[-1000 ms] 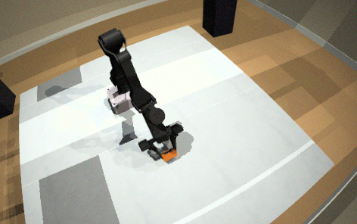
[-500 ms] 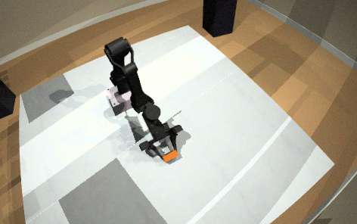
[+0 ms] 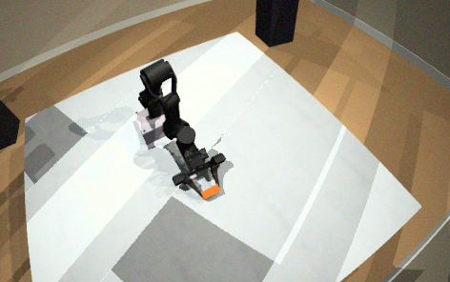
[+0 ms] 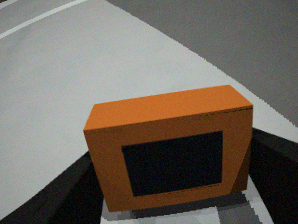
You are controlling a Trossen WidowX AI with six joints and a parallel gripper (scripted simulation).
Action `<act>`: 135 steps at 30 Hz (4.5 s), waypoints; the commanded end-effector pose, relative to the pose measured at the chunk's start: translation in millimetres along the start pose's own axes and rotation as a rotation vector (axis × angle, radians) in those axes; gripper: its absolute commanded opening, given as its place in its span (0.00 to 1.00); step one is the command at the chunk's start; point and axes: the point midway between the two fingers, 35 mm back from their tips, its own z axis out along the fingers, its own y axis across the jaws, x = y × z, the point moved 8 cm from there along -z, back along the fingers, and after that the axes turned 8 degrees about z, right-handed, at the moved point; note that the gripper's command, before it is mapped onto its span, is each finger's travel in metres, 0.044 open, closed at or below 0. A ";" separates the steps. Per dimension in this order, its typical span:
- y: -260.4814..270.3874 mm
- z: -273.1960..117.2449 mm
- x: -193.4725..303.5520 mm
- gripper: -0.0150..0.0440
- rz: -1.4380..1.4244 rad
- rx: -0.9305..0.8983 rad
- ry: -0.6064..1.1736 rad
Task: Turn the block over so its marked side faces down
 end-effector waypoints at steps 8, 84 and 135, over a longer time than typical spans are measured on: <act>-0.5 -3.6 0.7 0.25 -0.003 -0.002 -0.043; 14.0 -17.9 -91.0 1.00 0.004 0.057 0.381; 25.0 23.8 -177.2 1.00 0.000 0.166 1.146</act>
